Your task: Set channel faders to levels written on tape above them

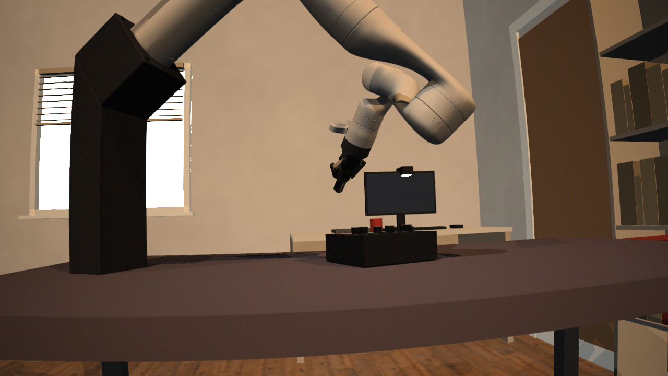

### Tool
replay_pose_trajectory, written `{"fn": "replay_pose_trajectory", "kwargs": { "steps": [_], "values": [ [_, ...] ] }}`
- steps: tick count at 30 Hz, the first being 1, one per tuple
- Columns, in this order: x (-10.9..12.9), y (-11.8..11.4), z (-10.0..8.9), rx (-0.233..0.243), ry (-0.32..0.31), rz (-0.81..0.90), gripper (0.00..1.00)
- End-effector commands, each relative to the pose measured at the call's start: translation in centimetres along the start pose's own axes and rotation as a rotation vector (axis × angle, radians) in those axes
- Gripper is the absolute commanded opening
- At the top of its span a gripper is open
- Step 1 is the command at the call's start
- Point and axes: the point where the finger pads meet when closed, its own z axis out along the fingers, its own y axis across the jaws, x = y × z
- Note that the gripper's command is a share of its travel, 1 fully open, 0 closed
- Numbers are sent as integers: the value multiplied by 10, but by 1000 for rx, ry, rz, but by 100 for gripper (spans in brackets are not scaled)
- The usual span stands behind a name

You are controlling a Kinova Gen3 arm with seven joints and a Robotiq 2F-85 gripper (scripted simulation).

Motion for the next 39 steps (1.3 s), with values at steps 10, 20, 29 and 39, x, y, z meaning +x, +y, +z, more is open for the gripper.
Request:
{"fn": "replay_pose_trajectory", "kwargs": {
  "steps": [10,20,29,39],
  "values": [
    [115,84,7,-51,181,-163,0],
    [234,152,-18,-117,347,-338,0],
    [324,193,-54,-176,458,-469,0],
    [443,233,-127,-272,594,-645,0]
  ]
}}
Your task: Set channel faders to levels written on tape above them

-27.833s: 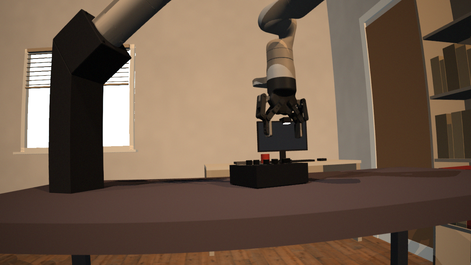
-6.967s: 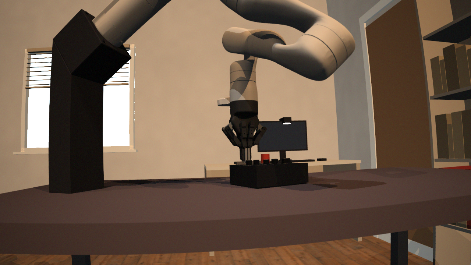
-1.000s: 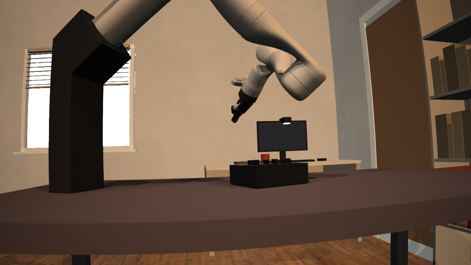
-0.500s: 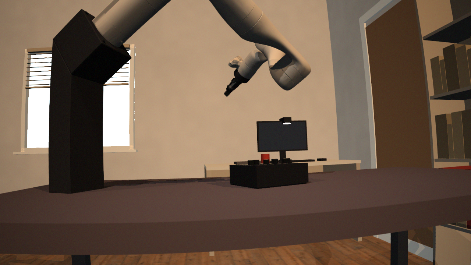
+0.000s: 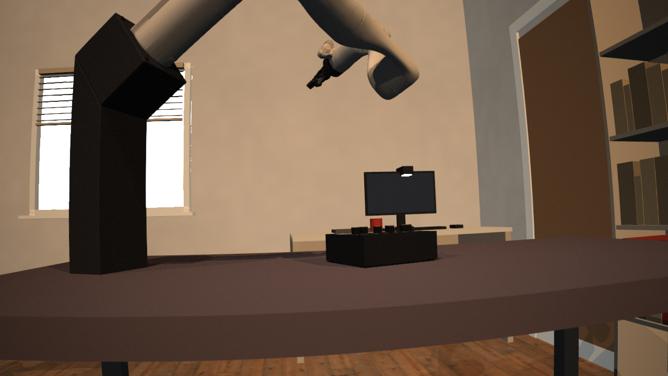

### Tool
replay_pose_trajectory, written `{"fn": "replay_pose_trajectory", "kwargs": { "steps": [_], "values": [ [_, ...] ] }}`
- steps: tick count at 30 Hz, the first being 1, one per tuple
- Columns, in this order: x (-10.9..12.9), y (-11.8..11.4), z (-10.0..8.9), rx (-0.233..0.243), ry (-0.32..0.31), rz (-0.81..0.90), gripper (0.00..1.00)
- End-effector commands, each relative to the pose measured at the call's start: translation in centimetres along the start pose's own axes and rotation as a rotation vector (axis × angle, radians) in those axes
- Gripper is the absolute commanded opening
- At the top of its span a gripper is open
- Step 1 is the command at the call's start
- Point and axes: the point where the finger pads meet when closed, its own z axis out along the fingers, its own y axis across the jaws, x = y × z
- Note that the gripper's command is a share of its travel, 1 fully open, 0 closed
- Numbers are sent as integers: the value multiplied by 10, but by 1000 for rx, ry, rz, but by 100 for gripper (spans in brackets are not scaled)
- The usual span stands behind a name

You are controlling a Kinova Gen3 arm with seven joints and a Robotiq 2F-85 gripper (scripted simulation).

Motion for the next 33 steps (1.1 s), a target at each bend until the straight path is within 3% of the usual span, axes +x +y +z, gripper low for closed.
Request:
{"fn": "replay_pose_trajectory", "kwargs": {
  "steps": [1,2,4,5,6,7,8,9,11,12,13,14,16,17,21,22,23,24,26,27,29,30,32,33],
  "values": [
    [30,32,7,-13,27,-41,0],
    [51,55,6,-32,52,-80,0],
    [51,55,6,-32,52,-80,0],
    [72,78,4,-52,77,-120,0],
    [72,78,4,-52,77,-120,0],
    [94,100,1,-73,102,-160,0],
    [94,100,1,-73,102,-160,0],
    [115,121,-4,-95,126,-201,0],
    [118,123,-4,-95,126,-201,0],
    [142,145,-10,-118,149,-242,0],
    [142,145,-10,-118,149,-242,0],
    [164,165,-16,-142,172,-283,0],
    [167,167,-17,-142,172,-283,0],
    [192,188,-26,-167,195,-325,0],
    [192,188,-26,-167,195,-325,0],
    [218,209,-36,-193,217,-367,0],
    [218,209,-36,-193,217,-367,0],
    [245,228,-48,-220,238,-410,0],
    [245,228,-48,-220,238,-410,0],
    [273,248,-61,-249,259,-453,0],
    [273,248,-61,-249,259,-453,0],
    [301,266,-76,-279,279,-495,0],
    [301,266,-76,-279,279,-495,0],
    [329,283,-93,-309,299,-538,0]
  ]
}}
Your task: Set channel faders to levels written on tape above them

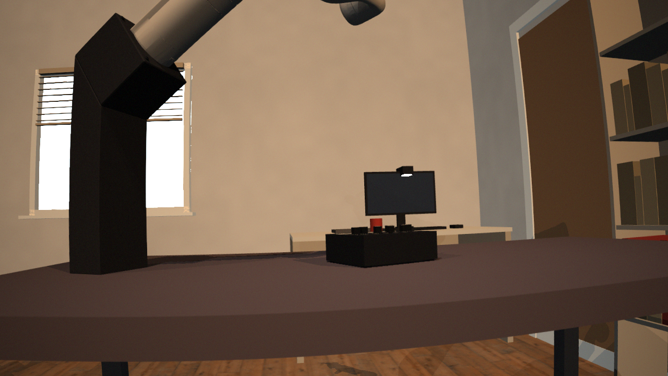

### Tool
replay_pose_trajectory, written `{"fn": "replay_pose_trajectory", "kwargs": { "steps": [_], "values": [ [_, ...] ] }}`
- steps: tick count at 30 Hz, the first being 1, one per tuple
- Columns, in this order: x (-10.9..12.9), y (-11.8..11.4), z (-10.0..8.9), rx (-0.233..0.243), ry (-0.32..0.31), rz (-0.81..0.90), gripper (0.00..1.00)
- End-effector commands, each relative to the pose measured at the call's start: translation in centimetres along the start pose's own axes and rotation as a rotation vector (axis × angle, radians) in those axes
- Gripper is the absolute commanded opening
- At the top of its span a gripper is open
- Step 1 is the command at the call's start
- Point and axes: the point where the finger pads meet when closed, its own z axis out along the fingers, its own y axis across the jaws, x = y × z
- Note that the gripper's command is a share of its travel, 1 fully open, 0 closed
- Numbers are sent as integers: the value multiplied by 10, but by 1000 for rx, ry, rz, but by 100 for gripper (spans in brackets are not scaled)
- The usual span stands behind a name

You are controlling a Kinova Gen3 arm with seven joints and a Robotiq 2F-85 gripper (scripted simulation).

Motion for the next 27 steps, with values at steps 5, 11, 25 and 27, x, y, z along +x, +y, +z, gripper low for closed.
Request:
{"fn": "replay_pose_trajectory", "kwargs": {
  "steps": [5,11,25,27],
  "values": [
    [51,81,-5,-66,45,-99,0],
    [94,143,-19,-130,78,-189,0],
    [207,279,-83,-311,143,-412,0],
    [214,286,-87,-311,143,-412,0]
  ]
}}
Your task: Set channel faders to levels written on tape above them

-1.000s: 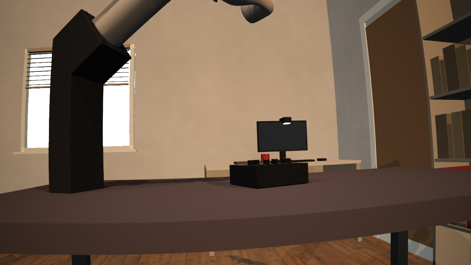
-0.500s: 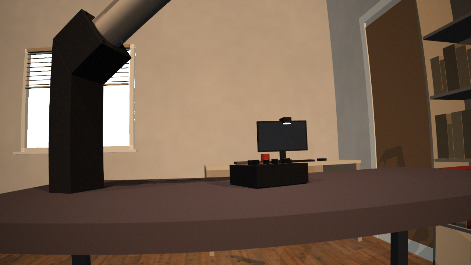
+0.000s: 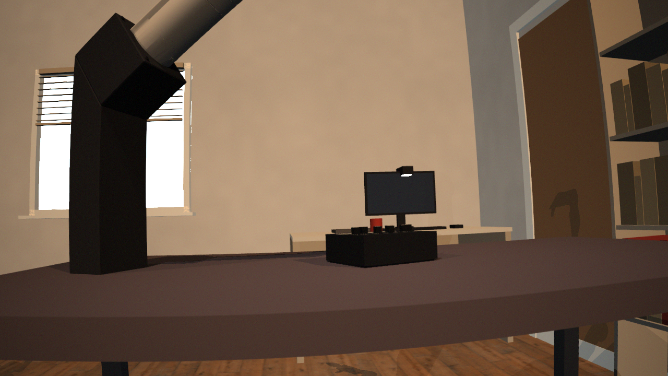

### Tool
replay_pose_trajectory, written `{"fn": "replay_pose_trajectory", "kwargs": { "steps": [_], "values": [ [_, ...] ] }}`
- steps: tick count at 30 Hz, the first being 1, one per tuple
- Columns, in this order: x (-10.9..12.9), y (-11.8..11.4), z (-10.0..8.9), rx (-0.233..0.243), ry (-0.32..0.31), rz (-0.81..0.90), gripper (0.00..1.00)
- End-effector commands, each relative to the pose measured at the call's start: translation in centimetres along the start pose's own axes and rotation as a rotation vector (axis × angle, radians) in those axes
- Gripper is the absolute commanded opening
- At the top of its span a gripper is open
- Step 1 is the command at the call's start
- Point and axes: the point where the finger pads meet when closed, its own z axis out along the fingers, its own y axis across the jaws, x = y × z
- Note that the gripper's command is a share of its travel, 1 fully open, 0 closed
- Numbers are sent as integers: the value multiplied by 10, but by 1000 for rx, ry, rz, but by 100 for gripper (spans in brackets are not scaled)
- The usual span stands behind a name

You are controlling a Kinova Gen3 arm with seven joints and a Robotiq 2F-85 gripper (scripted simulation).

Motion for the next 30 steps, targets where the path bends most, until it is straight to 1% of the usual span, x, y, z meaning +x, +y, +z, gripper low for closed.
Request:
{"fn": "replay_pose_trajectory", "kwargs": {
  "steps": [1,2,3,4,5,6,7,8,9,10,12,13,14,16,17,18,20,21,23,24,25,26,27,29,30],
  "values": [
    [28,67,-7,-65,23,-71,0],
    [31,76,-8,-65,23,-71,0],
    [31,76,-8,-65,23,-71,0],
    [43,104,-16,-105,31,-116,0],
    [47,113,-18,-105,31,-116,0],
    [47,113,-18,-105,31,-116,0],
    [59,139,-27,-145,38,-160,0],
    [64,149,-29,-145,38,-160,0],
    [64,149,-29,-145,38,-160,0],
    [77,174,-39,-187,44,-205,0],
    [77,174,-39,-187,44,-205,0],
    [82,185,-42,-187,44,-205,0],
    [99,216,-57,-230,48,-248,0],
    [100,220,-58,-230,48,-248,0],
    [114,243,-71,-273,51,-292,0],
    [120,253,-75,-273,51,-292,0],
    [120,253,-75,-273,51,-292,0],
    [137,283,-93,-318,53,-334,0],
    [139,286,-95,-318,53,-334,0],
    [154,309,-112,-364,54,-376,0],
    [160,317,-116,-364,54,-376,0],
    [160,317,-116,-364,54,-376,0],
    [174,338,-134,-410,54,-418,0],
    [174,338,-134,-410,54,-418,0],
    [195,366,-159,-458,52,-458,0]
  ]
}}
